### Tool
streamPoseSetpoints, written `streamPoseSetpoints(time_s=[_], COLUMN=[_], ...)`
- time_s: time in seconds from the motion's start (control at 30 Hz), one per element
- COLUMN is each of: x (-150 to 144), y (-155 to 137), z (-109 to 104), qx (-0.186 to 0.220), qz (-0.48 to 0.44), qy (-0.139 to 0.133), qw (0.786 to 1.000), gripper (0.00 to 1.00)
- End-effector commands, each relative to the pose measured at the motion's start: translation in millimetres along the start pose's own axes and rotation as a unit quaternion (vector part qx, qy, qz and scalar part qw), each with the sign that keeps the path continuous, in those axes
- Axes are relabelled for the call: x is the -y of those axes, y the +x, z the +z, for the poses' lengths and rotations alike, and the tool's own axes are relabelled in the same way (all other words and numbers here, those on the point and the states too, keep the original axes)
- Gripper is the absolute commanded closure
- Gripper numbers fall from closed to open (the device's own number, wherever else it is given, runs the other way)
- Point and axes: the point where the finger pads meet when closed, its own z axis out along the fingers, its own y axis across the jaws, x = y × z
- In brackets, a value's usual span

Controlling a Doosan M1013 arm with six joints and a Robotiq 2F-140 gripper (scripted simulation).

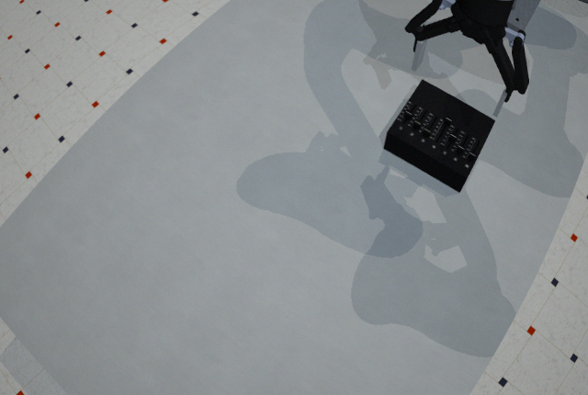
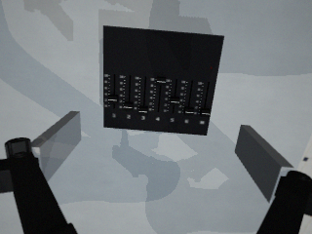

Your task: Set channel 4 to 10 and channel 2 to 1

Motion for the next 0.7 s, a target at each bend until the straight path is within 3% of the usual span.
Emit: streamPoseSetpoints(time_s=[0.0, 0.67], x=[0.0, 0.0], y=[0.0, 0.0], z=[-6.3, -8.6], qx=[0.0, 0.0], qz=[0.0, 0.0], qy=[0.0, 0.0], qw=[1.0, 1.0], gripper=[0.0, 0.0])
